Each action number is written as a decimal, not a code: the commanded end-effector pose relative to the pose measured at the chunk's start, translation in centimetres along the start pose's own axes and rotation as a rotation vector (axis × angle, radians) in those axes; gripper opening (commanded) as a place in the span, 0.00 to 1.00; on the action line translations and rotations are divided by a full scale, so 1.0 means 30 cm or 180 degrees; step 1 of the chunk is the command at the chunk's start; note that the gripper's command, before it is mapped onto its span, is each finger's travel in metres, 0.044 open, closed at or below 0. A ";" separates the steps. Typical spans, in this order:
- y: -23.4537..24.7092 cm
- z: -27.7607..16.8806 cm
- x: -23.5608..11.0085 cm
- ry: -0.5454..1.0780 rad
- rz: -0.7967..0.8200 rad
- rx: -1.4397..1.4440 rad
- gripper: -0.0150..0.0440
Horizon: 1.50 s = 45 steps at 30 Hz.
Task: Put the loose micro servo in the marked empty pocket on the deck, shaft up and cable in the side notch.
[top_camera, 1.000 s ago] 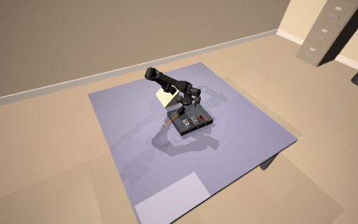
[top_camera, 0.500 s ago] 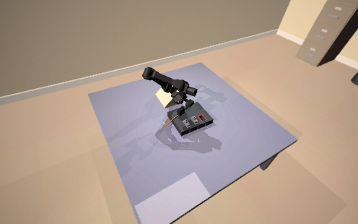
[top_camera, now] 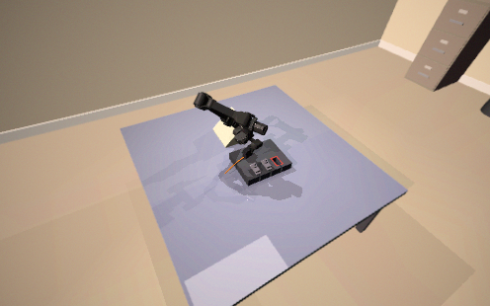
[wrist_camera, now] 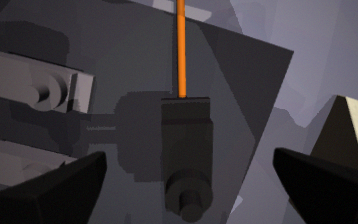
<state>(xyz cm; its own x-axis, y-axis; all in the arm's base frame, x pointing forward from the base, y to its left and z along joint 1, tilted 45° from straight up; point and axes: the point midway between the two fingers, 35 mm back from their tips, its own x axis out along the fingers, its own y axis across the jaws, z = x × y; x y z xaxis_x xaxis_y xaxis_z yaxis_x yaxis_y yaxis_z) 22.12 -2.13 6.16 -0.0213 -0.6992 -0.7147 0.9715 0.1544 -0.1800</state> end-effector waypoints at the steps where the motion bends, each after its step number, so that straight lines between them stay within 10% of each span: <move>1: 0.001 0.003 0.014 -0.0015 0.0023 0.0001 1.00; 16: 0.002 0.004 0.078 -0.0018 0.0023 0.0002 1.00; 28: 0.002 0.004 0.078 -0.0018 0.0023 0.0002 0.47; 45: -0.011 0.008 -0.022 -0.0014 0.0022 0.0000 0.25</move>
<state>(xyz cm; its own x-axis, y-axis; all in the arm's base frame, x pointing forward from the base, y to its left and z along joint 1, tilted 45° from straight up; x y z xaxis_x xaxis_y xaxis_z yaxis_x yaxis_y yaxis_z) 21.86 -2.19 6.36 -0.0183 -0.7073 -0.7067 0.9690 0.1616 -0.1868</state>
